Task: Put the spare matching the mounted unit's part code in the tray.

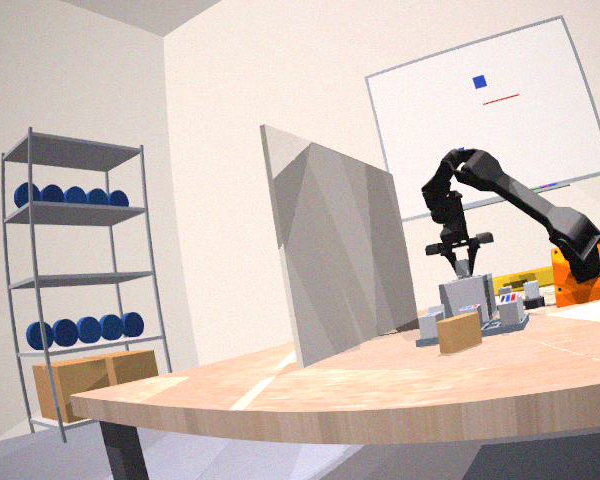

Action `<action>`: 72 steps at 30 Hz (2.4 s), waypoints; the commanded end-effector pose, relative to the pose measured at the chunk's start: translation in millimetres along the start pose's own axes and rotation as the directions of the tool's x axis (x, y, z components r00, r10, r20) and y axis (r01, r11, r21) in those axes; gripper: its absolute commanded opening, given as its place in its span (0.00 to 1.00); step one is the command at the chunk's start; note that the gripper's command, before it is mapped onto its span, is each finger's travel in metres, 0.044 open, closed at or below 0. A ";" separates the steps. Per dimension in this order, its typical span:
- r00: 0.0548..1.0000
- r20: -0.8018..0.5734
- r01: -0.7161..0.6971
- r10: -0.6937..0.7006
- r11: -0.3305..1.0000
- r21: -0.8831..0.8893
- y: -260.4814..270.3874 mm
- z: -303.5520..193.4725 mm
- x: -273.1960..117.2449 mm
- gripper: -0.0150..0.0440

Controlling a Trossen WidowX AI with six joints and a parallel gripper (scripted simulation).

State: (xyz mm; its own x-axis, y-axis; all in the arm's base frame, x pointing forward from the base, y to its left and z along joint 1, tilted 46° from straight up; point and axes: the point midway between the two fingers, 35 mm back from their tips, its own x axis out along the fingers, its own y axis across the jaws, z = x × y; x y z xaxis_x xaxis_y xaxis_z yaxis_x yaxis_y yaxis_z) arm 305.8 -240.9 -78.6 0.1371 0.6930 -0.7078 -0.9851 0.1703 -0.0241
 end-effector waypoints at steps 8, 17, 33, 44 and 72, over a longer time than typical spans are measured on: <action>1.000 0.003 0.003 -0.003 1.000 0.009 0.4 -0.8 8.7 0.25; 1.000 0.003 0.003 -0.003 1.000 0.009 0.0 -0.9 15.4 0.25; 1.000 0.003 0.003 -0.003 1.000 0.009 -0.3 -0.8 27.4 0.25; 1.000 0.004 0.003 -0.004 1.000 0.009 -0.2 -0.6 35.5 0.25; 1.000 0.005 0.004 -0.004 1.000 0.008 0.9 0.5 56.1 0.25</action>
State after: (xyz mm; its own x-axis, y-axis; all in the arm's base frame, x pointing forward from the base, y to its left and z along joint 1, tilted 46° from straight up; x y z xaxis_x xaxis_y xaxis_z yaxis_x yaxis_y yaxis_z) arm 313.2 -203.1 -116.9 0.1370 0.6956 -0.7052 -0.9851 0.1706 -0.0230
